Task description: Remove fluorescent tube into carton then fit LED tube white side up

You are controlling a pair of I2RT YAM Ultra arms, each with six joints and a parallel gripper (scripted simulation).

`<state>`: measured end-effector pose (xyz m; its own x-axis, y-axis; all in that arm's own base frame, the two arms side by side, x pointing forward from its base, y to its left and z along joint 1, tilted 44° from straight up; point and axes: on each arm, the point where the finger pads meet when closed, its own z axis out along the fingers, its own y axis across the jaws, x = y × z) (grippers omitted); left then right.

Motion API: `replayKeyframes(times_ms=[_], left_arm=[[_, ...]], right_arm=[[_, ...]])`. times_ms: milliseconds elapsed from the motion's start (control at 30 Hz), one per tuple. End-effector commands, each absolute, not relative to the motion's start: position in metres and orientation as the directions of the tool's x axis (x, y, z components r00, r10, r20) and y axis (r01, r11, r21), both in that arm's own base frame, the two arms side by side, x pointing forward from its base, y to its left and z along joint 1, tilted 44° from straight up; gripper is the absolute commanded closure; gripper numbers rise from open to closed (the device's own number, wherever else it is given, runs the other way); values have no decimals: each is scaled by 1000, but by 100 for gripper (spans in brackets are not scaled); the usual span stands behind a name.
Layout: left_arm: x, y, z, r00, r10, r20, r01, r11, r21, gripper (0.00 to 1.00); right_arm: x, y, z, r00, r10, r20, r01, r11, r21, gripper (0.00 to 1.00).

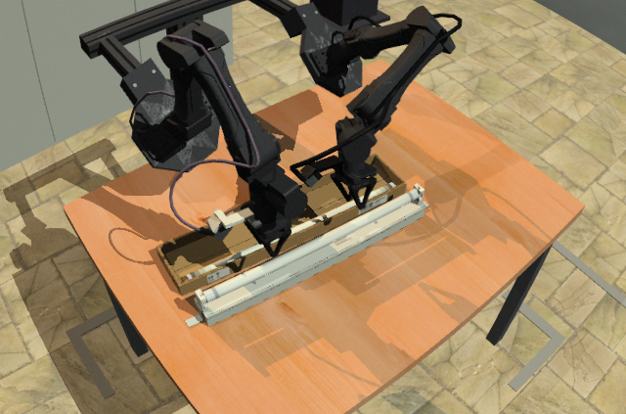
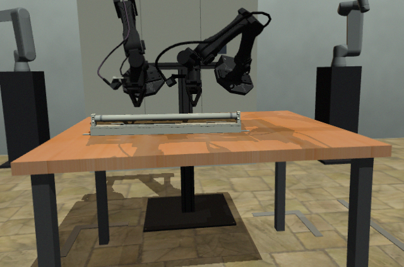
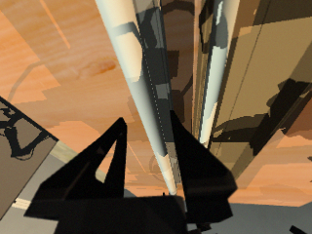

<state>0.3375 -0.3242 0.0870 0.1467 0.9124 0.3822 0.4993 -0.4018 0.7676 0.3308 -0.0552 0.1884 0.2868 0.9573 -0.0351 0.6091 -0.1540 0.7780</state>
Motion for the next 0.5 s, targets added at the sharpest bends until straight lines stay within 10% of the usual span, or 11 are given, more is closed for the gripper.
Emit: replayKeyframes(times_ms=[0, 467], left_arm=[[327, -325, 77, 174, 902, 396, 509, -427, 747, 51], [326, -325, 76, 175, 901, 397, 509, -428, 746, 51]], right_arm=[[331, -58, 194, 292, 955, -48, 600, -144, 787, 51], [333, -55, 195, 282, 959, -40, 596, -143, 790, 51]])
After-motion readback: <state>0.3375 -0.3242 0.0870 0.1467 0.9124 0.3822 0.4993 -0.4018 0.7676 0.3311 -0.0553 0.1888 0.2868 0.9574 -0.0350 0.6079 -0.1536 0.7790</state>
